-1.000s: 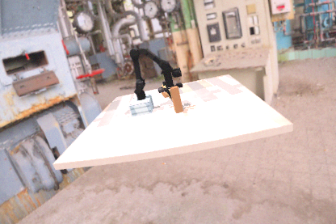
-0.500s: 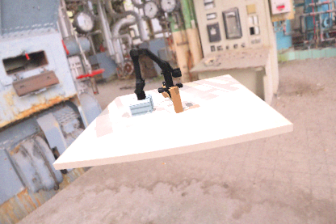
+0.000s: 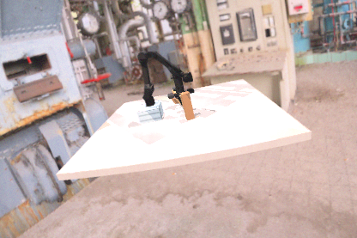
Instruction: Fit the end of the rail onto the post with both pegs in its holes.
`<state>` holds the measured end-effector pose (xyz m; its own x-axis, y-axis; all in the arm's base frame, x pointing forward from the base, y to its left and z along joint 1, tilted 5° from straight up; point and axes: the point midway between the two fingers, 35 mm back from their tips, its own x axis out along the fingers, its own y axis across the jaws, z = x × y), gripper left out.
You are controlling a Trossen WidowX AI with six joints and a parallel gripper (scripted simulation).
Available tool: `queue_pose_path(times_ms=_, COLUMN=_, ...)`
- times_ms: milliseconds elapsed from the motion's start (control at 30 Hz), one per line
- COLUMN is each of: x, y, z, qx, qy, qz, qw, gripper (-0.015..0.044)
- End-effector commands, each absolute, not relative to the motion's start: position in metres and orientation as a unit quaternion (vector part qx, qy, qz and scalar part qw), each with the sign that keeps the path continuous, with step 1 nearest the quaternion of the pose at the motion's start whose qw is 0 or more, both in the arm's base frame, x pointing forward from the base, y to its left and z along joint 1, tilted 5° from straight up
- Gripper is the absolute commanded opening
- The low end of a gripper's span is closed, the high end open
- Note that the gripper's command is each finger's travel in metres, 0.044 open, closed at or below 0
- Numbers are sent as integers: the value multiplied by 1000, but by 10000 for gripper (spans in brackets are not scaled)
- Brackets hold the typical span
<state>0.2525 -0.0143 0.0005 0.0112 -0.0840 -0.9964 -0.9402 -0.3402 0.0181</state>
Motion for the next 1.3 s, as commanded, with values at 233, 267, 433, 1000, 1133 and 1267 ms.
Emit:
queue_pose_path(times_ms=233, x=255, y=-17, z=3, qx=-600, qy=426, qz=558, qw=383, gripper=0)
queue_pose_path(times_ms=267, x=255, y=-18, z=3, qx=-600, qy=426, qz=558, qw=383, gripper=0)
queue_pose_path(times_ms=433, x=256, y=-19, z=3, qx=-601, qy=426, qz=558, qw=383, gripper=0)
queue_pose_path(times_ms=1000, x=258, y=-24, z=3, qx=-601, qy=426, qz=557, qw=383, gripper=0)
queue_pose_path(times_ms=1133, x=259, y=-25, z=3, qx=-601, qy=426, qz=557, qw=383, gripper=0)
queue_pose_path(times_ms=1267, x=259, y=-26, z=4, qx=-601, qy=427, qz=557, qw=383, gripper=0)
